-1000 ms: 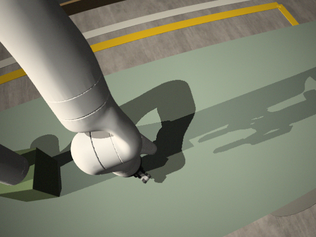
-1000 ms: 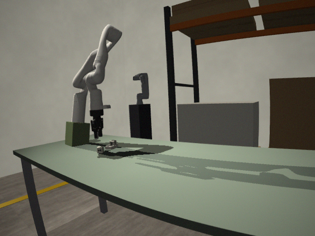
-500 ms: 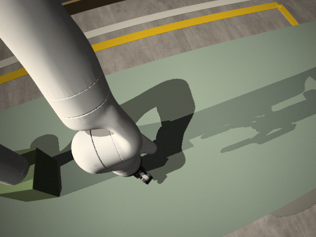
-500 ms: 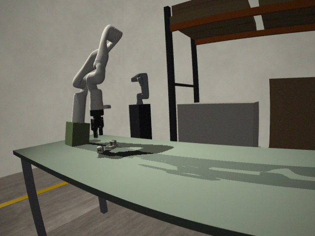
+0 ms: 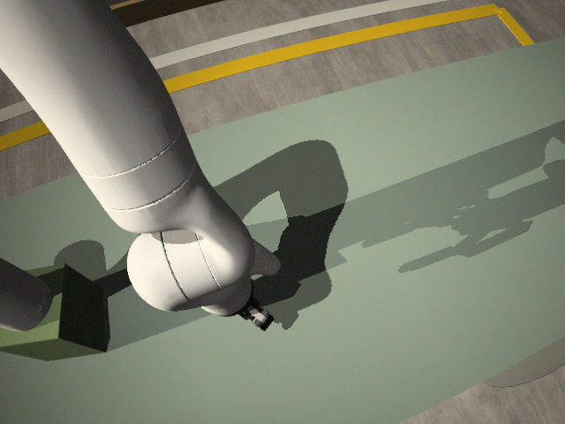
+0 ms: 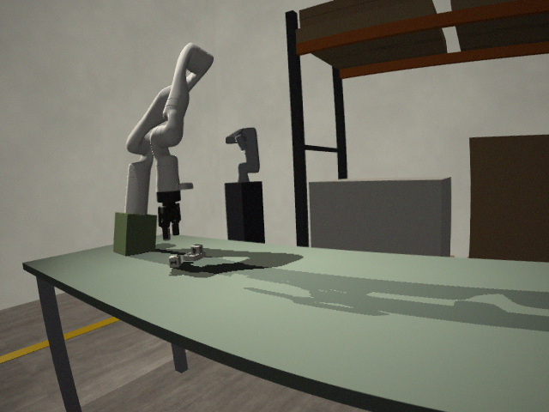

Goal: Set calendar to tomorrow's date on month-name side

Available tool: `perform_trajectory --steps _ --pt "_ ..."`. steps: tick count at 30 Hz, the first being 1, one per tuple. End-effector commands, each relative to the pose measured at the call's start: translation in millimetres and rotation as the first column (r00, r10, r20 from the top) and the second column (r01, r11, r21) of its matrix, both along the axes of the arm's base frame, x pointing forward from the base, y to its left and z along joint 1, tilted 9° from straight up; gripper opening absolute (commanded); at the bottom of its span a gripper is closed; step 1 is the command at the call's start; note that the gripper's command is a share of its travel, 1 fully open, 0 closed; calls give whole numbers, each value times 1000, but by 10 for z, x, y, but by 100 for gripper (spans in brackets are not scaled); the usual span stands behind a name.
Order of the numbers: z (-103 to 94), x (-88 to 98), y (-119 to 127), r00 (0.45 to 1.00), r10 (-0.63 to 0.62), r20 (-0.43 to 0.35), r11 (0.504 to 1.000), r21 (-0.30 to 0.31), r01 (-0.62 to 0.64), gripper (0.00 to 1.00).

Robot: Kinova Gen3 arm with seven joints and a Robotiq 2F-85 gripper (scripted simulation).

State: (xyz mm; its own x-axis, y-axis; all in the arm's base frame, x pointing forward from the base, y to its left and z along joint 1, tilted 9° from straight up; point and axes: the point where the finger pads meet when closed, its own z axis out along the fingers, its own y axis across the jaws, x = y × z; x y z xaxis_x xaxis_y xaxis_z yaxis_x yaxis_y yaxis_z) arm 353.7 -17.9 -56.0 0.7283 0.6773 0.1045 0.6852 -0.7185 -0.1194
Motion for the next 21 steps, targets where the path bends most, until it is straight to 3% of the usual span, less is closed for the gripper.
perform_trajectory --steps 1,7,8,21 --pt "72 -15 11 1000 9 1 1000 3 -9 100" --pt "117 -11 5 1000 15 3 1000 3 -15 100" --pt "118 -8 5 1000 16 4 1000 2 -16 48" --pt "118 -7 5 1000 16 4 1000 2 -16 48"
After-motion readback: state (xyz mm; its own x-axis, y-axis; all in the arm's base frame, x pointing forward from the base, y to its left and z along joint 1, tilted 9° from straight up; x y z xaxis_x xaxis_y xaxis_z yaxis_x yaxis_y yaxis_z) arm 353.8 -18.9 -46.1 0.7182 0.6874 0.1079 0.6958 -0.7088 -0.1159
